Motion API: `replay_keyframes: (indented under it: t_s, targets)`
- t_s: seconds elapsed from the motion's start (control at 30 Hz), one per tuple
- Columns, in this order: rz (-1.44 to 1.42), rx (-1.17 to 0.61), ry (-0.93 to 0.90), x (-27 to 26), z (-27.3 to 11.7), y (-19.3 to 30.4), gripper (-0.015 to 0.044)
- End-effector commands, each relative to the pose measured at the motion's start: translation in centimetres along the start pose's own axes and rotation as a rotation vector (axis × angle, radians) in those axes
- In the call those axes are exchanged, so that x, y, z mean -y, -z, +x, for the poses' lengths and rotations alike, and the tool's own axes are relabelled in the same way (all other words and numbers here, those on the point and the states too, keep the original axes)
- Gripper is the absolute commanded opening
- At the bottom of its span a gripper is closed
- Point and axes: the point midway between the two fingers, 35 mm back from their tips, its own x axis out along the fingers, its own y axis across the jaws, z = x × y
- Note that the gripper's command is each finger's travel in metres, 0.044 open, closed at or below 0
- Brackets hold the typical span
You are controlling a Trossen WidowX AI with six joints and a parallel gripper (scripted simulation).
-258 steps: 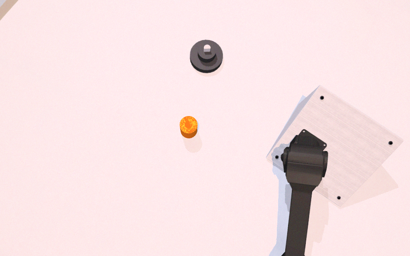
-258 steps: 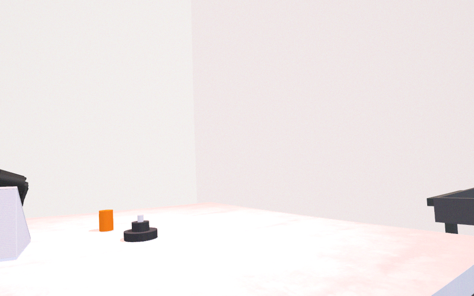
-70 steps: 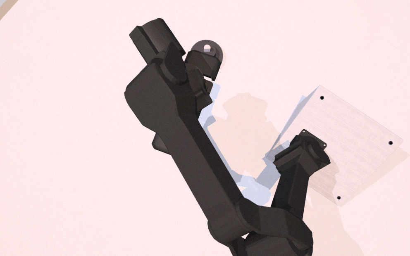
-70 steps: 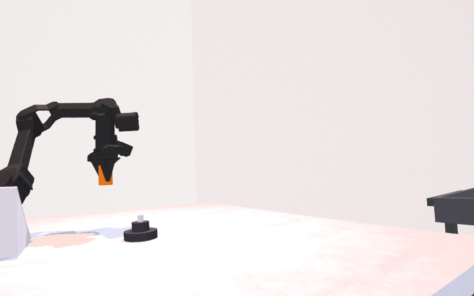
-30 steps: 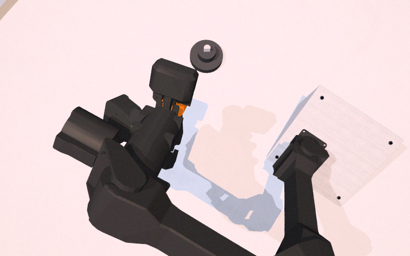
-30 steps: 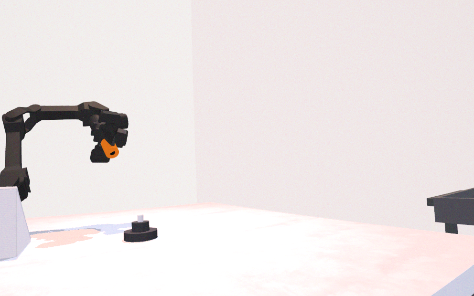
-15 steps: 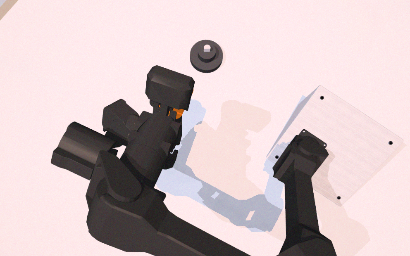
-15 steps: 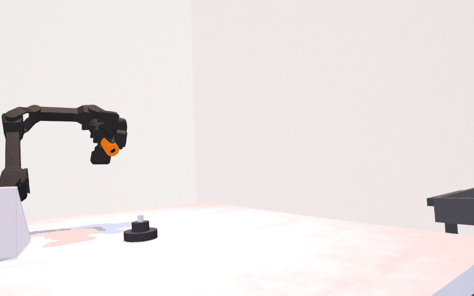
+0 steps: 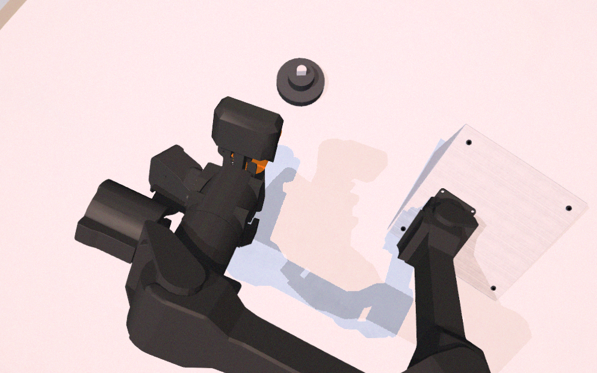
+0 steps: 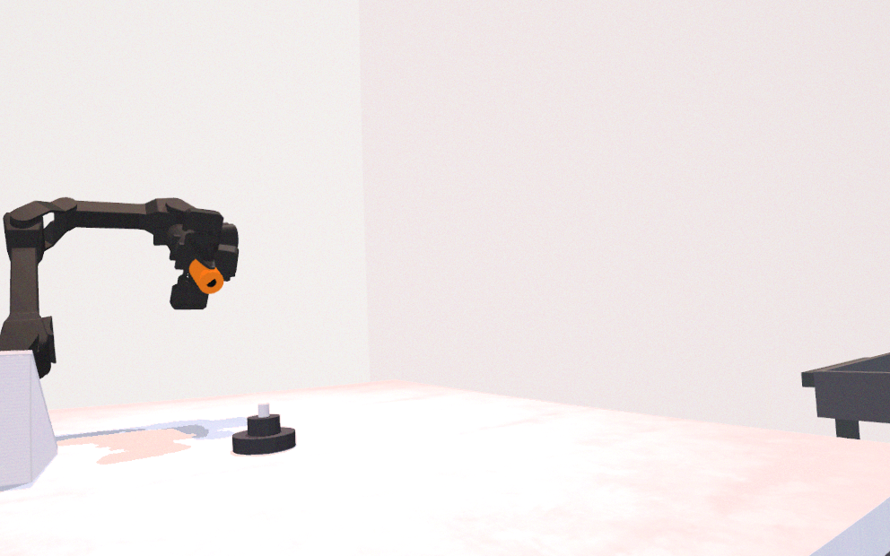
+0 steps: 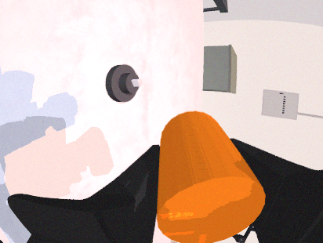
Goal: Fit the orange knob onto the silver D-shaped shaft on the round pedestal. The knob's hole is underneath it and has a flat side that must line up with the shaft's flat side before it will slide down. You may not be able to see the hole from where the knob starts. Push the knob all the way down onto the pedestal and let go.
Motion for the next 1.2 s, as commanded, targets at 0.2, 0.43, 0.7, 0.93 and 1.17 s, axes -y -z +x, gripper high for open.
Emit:
replay_keyframes:
  t_s: [0.2,0.43,0.7,0.93,1.17]
  targets:
    - [-0.003,0.000,0.000,0.0,0.0,0.0,0.0000]
    - [-0.003,0.000,0.000,0.0,0.0,0.0,0.0000]
    - [0.001,0.001,-0.021,-0.5,0.5,0.0,0.0000]
    - [0.002,-0.001,-0.176,-1.4,1.6,0.0,0.0000]
    - [0.001,-0.002,-0.356,-2.4,2.8,0.0,0.0000]
